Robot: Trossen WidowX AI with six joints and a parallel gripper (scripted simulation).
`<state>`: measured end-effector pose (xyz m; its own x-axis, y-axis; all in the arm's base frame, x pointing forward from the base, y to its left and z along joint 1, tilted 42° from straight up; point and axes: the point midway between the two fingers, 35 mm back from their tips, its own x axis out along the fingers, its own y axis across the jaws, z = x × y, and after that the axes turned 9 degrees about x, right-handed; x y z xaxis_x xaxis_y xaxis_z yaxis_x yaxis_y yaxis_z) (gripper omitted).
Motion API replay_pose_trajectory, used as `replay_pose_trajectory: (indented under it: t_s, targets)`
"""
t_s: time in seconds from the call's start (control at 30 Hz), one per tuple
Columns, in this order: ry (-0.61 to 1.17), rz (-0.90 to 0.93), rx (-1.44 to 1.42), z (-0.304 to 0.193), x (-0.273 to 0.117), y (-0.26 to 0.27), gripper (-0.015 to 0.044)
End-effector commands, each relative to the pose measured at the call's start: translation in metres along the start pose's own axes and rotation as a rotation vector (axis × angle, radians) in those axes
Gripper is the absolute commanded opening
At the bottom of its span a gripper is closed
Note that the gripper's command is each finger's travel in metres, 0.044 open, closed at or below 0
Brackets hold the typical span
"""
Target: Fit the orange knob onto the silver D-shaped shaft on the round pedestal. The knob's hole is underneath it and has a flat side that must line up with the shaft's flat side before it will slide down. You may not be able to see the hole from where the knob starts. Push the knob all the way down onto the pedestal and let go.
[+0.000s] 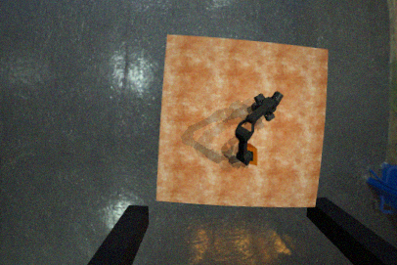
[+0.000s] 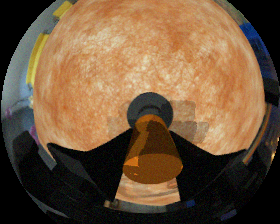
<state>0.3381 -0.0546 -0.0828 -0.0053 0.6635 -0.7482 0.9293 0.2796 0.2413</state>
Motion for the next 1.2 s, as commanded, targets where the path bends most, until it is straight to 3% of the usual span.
replay_pose_trajectory:
  t_s: [0.0,1.17]
  targets:
    - [-0.002,0.004,-0.034,-0.0002,-0.0007,-0.0030,0.0000]
    - [-0.002,0.005,-0.035,0.0028,-0.0020,0.0033,0.0000]
